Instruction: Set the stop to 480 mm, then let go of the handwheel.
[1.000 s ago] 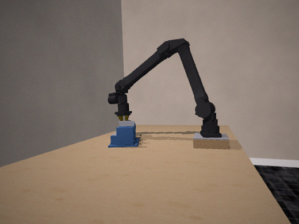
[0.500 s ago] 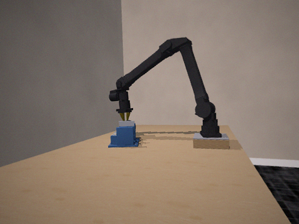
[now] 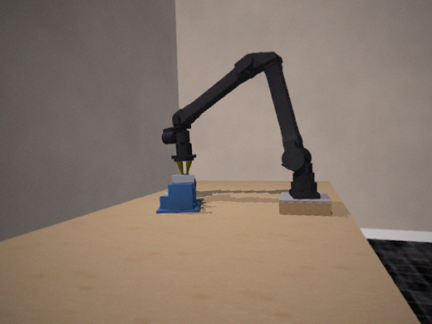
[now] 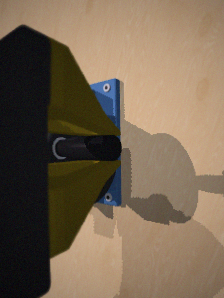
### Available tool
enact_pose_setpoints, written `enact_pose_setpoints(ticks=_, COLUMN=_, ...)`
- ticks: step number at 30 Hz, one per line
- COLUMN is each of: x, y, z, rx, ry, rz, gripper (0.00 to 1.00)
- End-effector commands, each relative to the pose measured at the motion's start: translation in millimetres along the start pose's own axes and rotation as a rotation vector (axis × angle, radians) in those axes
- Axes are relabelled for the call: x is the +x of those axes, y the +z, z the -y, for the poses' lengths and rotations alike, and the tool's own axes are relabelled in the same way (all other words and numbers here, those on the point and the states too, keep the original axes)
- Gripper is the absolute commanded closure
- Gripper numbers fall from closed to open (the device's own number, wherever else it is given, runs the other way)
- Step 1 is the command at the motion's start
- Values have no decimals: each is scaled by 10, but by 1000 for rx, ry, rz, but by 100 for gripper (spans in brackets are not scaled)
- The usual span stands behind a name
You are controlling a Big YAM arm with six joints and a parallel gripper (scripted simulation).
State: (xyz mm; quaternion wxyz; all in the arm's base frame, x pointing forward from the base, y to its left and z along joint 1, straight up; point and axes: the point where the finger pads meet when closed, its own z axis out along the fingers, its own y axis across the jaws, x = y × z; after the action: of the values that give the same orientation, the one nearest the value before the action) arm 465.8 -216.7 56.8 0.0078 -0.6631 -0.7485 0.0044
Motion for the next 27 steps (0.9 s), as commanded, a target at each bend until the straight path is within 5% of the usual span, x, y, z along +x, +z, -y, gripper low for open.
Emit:
enact_pose_setpoints(ticks=1, x=-51, y=-316, z=88, rx=-46, ry=-2, rz=24, gripper=94)
enact_pose_setpoints(ticks=27, x=-33, y=-170, z=25, rx=-57, ry=-8, rz=32, gripper=94)
